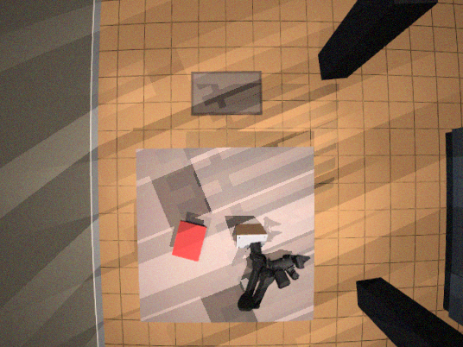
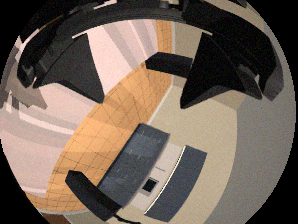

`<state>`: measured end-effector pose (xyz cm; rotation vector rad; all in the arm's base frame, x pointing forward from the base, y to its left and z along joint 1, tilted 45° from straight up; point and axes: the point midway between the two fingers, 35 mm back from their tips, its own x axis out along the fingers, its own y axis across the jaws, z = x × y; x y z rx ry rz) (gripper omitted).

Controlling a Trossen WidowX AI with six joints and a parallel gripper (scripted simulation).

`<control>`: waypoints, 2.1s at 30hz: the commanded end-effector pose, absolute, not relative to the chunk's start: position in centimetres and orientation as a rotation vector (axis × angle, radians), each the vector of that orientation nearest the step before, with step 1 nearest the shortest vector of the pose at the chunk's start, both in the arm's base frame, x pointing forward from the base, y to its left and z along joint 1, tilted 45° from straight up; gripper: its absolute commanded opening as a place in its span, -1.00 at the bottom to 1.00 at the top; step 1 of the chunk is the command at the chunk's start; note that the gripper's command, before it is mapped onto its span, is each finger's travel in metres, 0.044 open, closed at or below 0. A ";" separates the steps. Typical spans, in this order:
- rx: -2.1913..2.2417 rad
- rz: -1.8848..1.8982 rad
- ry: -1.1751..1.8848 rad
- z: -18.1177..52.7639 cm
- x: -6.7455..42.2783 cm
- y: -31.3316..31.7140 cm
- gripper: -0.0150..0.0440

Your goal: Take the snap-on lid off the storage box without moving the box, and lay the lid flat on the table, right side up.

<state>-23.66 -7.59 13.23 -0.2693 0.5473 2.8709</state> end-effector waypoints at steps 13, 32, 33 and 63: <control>-0.986 3.258 0.955 11.1 -16.7 -21.8 0.31; -2.767 2.881 0.807 8.1 6.9 -28.4 0.31; -2.868 2.805 0.766 8.0 8.3 -28.1 0.31; -3.509 1.043 -0.808 8.4 28.7 -8.0 0.31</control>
